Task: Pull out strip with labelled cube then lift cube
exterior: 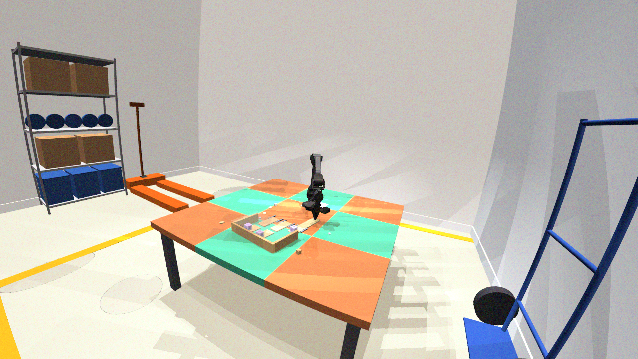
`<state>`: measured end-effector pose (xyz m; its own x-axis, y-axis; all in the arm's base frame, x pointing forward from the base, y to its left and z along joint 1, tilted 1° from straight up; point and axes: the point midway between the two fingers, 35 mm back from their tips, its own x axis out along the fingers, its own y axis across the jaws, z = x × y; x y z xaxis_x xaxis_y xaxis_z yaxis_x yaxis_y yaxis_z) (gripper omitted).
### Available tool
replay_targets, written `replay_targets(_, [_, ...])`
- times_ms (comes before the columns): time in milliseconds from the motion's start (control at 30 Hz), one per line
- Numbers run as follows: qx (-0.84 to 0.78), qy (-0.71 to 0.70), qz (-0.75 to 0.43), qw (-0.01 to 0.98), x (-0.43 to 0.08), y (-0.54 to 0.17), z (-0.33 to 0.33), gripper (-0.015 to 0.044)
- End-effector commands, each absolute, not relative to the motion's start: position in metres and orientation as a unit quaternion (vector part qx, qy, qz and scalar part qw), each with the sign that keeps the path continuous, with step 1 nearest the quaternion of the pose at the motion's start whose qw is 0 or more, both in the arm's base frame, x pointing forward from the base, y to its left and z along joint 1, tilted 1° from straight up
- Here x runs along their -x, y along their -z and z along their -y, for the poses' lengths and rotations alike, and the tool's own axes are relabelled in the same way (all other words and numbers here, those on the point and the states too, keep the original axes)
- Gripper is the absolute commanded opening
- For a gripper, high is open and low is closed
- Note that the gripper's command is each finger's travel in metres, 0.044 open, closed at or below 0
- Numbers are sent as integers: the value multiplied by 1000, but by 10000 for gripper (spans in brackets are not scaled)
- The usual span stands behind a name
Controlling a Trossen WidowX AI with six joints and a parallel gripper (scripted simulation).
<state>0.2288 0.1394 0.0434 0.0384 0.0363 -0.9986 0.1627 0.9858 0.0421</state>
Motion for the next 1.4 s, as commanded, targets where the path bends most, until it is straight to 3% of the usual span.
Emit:
replay_targets(0, [-69, 48, -700, 710, -216, -39, -139, 0])
replay_targets(533, [-69, 48, -699, 710, -220, -84, -140, 0])
replay_targets(1100, [-118, 97, -692, 705, -283, -86, -130, 440])
replay_targets(1367, [-118, 97, -692, 706, -309, -89, -125, 440])
